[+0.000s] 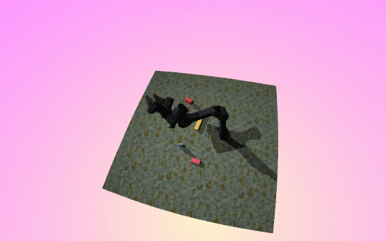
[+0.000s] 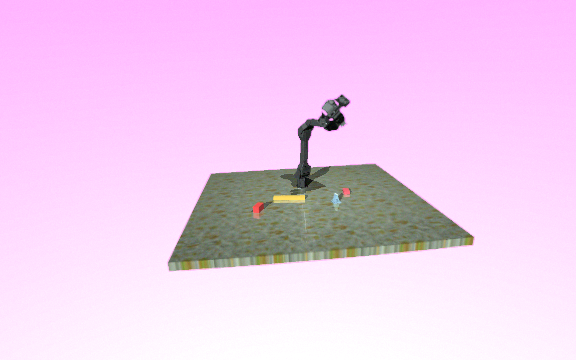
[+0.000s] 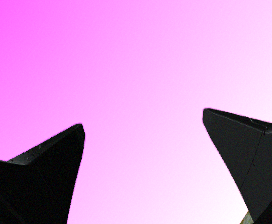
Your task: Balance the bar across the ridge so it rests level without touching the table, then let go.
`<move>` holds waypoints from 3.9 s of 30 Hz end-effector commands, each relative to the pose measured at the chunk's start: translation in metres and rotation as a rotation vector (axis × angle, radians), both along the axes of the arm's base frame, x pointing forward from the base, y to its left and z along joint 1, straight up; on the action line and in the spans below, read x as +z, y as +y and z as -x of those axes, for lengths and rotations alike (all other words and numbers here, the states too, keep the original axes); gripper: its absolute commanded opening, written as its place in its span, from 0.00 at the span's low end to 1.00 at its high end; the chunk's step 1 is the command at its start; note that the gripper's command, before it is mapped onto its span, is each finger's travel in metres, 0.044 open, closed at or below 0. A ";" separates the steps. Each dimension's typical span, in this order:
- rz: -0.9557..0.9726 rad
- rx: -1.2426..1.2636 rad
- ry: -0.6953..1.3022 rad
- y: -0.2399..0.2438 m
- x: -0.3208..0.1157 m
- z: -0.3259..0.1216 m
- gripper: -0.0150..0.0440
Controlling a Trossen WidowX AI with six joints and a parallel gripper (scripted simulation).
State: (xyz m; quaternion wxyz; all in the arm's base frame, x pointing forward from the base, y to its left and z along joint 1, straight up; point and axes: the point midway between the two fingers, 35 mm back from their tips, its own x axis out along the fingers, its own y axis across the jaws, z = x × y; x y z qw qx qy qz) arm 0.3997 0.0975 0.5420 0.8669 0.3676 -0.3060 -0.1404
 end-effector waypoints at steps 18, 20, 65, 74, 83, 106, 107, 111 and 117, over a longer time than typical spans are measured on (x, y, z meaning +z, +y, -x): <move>0.761 -0.158 0.660 -0.045 -0.094 -0.059 0.79; 0.847 -0.160 0.741 -0.052 -0.108 -0.062 0.79; 2.021 1.371 1.669 -0.177 -0.417 0.141 0.79; 2.008 1.565 1.584 -0.173 -0.426 0.171 0.79; 2.008 1.565 1.584 -0.173 -0.469 0.170 0.79; 2.007 1.565 1.584 -0.173 -0.496 0.169 0.79; 2.007 1.565 1.584 -0.173 -0.496 0.169 0.79; 2.007 1.565 1.584 -0.173 -0.496 0.169 0.79; 2.007 1.565 1.584 -0.173 -0.496 0.169 0.79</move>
